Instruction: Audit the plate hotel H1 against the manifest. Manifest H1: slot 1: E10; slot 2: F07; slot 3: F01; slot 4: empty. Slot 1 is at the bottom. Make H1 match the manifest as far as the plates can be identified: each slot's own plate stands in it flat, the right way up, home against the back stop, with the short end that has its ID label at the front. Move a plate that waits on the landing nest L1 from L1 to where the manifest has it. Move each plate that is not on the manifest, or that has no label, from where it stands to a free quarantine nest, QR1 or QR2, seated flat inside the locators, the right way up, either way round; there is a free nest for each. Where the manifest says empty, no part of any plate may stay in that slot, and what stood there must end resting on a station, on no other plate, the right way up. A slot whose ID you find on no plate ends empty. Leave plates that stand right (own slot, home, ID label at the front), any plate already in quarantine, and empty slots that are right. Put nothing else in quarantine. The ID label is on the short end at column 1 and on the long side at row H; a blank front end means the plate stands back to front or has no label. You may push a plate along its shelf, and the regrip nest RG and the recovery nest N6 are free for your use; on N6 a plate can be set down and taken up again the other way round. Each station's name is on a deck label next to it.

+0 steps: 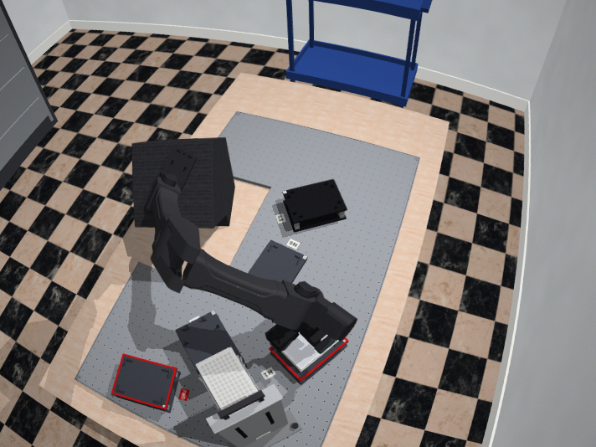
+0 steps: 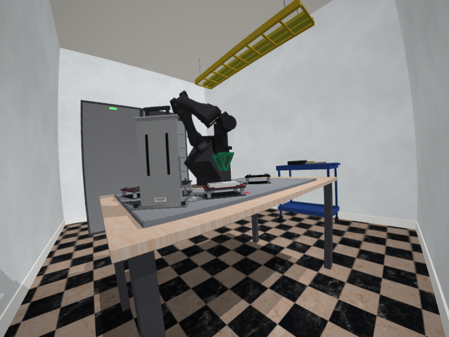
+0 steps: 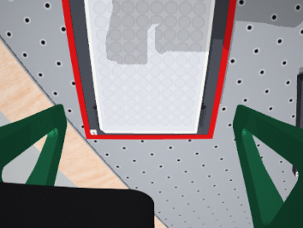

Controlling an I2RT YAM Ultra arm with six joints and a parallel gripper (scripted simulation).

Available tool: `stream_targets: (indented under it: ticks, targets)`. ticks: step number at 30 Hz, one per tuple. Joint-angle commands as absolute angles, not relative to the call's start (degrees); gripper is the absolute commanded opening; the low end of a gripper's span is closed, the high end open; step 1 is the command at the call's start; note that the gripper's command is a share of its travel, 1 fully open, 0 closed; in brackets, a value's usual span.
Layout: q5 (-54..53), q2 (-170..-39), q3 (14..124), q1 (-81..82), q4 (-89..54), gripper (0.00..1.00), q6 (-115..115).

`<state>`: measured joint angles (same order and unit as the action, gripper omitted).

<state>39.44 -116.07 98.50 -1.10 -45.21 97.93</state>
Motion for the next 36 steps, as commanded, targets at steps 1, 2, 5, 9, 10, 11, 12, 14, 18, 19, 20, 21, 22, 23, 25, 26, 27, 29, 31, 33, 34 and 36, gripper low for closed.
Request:
stream_targets:
  ticks: [1,2,5,9,10,11,12,14,18,19,20,21,22,23,25,26,27,29,31,33,34,36]
  targets:
    - [40.2,-115.4,99.0,-0.1,-46.1,1.00,98.2]
    - [40.2,-115.4,99.0,-0.1,-46.1,1.00,98.2]
    - [40.2,-115.4,99.0,-0.1,-46.1,1.00,98.2]
    - [40.5,-113.3,99.9,0.4,-47.5,1.00,98.5]
    - [40.6,-113.1,100.0,0.6,-48.0,1.00,98.8]
    - [40.7,-112.9,100.2,0.8,-48.4,1.00,99.0]
    - [40.8,-112.7,100.3,1.0,-48.9,1.00,99.3]
    - [41.0,-112.3,100.6,1.5,-49.9,1.00,99.8]
    - [41.4,-111.7,101.4,2.5,-52.1,1.00,100.9]
    - [41.5,-111.6,101.7,2.7,-52.7,1.00,101.2]
    - [41.6,-111.4,101.9,3.0,-53.2,1.00,101.5]
    - [41.7,-111.3,102.2,3.2,-53.8,1.00,101.8]
    - [41.8,-111.2,102.4,3.5,-54.4,1.00,102.1]
    - [41.8,-111.2,102.4,3.5,-54.4,1.00,102.1]
    - [42.0,-111.1,102.9,3.8,-55.2,1.00,102.5]
    - [42.1,-111.0,103.1,4.0,-55.7,1.00,102.8]
    - [42.2,-110.9,103.3,4.3,-56.3,1.00,103.0]
    - [42.3,-110.6,103.9,4.7,-57.4,1.00,103.6]
    - [42.5,-110.4,104.4,5.2,-58.6,1.00,104.2]
    - [42.7,-110.3,105.0,5.8,-59.8,1.00,104.9]
    - [42.8,-110.2,105.4,6.0,-60.4,1.00,105.2]
    - [43.0,-110.1,106.1,6.5,-61.7,1.00,105.8]
